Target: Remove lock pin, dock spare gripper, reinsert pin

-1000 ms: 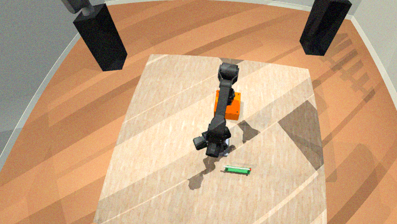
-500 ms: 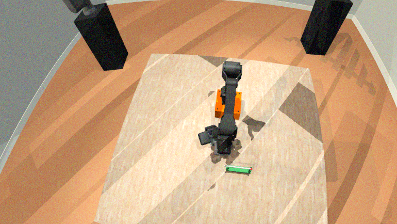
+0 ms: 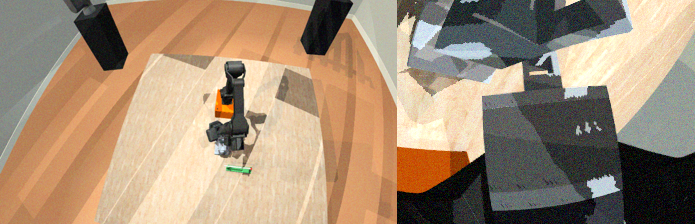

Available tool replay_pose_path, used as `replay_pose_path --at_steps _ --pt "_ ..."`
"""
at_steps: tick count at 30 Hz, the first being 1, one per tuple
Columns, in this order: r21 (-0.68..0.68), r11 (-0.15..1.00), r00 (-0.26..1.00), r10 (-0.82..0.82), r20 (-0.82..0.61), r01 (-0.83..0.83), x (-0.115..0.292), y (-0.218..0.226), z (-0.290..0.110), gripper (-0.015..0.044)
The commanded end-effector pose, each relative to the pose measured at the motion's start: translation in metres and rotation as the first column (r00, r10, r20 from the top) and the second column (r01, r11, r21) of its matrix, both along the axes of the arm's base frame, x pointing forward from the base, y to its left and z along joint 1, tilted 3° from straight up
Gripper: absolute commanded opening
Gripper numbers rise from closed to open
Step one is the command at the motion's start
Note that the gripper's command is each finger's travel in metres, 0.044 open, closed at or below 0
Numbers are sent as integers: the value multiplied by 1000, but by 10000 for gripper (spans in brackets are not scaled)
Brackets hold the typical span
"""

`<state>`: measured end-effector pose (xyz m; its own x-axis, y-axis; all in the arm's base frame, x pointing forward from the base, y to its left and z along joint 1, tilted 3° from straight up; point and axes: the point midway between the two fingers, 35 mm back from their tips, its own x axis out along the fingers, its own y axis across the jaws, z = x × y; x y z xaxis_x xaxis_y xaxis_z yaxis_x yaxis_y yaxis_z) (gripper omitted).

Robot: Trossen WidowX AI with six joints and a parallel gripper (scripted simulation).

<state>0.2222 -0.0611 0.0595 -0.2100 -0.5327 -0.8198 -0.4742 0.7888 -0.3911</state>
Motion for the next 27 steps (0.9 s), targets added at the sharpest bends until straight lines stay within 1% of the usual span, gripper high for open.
replay_pose_path --at_steps 1,14,27 --pt "-68 997 1000 27 -11 -28 -7 3 3 0" --pt "-235 962 991 134 -26 -136 -21 16 10 0" --pt "-393 883 963 268 -22 -255 -29 27 21 0"
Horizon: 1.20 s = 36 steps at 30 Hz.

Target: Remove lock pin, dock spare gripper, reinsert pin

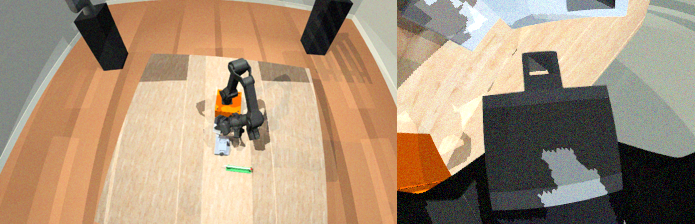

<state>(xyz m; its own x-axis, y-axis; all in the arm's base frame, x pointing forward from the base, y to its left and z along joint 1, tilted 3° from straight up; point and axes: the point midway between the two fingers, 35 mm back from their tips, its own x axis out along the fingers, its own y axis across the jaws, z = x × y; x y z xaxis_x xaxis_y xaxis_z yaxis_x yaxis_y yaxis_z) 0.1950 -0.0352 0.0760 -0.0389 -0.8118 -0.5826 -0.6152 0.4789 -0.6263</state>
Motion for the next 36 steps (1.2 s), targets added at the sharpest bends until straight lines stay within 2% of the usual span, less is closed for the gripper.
replay_pose_path --at_steps 1,21,36 --pt "-65 996 998 55 18 -53 -3 2 5 0" --pt "-280 911 935 340 96 -303 -7 22 25 0" --pt "-275 906 924 364 117 -322 4 22 19 0"
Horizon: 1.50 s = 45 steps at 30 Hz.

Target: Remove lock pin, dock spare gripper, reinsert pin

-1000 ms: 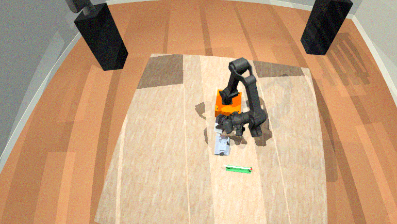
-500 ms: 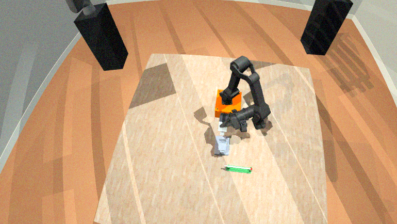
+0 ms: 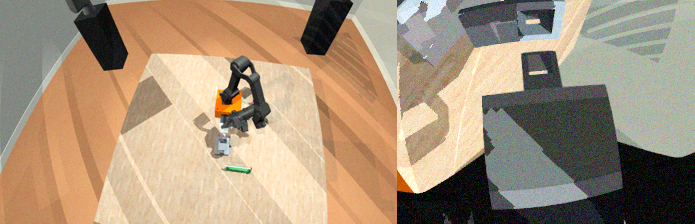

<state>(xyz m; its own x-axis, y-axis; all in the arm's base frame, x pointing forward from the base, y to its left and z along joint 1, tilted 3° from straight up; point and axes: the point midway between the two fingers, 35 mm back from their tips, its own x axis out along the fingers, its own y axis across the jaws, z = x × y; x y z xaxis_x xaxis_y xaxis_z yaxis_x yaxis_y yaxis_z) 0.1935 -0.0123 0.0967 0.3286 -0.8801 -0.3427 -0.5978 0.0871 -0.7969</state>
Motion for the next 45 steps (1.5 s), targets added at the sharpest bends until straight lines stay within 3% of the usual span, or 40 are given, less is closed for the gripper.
replay_pose_path --at_steps 1,45 --pt "-4 1000 1000 17 7 -17 6 -1 -2 0" --pt "-1 1000 1000 20 8 -20 48 -4 -33 0"
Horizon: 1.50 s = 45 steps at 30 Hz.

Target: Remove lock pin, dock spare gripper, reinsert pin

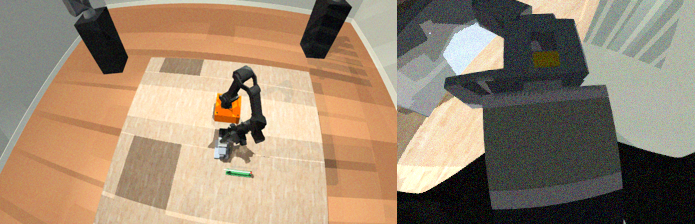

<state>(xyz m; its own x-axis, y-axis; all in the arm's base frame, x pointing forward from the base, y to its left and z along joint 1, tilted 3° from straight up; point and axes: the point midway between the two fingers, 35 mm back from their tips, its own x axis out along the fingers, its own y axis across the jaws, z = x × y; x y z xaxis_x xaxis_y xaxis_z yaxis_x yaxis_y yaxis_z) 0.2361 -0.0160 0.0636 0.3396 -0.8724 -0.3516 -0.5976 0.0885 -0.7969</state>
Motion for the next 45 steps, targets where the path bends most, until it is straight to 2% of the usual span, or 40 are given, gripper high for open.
replay_pose_path --at_steps 1,19,36,45 --pt "-12 1000 1000 8 7 -8 7 0 -1 0" --pt "-4 1000 1000 2 -5 -2 6 -1 -5 0" --pt "-4 1000 1000 2 -5 -2 6 -1 -5 440" --pt "-10 1000 1000 5 -9 -5 -6 0 5 440"
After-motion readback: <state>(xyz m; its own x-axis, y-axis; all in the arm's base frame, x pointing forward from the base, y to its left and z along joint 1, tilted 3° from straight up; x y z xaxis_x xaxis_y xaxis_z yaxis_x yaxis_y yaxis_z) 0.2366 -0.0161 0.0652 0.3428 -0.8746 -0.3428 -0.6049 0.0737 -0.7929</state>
